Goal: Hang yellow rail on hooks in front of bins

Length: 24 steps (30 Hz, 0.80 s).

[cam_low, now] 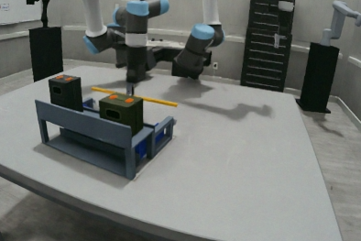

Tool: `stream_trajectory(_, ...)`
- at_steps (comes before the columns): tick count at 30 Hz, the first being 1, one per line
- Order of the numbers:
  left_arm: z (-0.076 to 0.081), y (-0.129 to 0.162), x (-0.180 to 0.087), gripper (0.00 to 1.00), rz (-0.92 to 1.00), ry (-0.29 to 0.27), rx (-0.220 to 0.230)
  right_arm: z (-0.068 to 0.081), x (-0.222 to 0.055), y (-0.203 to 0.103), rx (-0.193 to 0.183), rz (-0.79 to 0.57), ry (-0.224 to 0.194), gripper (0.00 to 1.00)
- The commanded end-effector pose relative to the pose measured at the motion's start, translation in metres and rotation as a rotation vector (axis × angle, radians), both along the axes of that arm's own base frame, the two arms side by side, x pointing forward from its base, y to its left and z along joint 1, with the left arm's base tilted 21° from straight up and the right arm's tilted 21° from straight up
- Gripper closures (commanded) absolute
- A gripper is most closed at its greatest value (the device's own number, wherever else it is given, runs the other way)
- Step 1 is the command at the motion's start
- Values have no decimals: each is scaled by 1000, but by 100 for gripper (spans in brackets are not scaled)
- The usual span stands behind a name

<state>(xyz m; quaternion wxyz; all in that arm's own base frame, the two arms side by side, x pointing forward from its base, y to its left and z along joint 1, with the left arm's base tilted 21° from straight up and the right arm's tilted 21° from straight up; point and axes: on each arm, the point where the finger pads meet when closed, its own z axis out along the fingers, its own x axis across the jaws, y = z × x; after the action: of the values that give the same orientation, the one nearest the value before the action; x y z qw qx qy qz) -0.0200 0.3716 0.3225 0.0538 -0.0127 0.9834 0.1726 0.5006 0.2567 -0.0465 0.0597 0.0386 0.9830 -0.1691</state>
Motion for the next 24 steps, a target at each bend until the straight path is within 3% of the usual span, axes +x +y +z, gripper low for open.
stream_trajectory(1,0,0,-1,0,1,-1,1,2,14,0,1,-17,-7,100)
stream_trajectory(24,0,0,-1,0,1,-1,1,2,14,0,0,-15,-6,100)
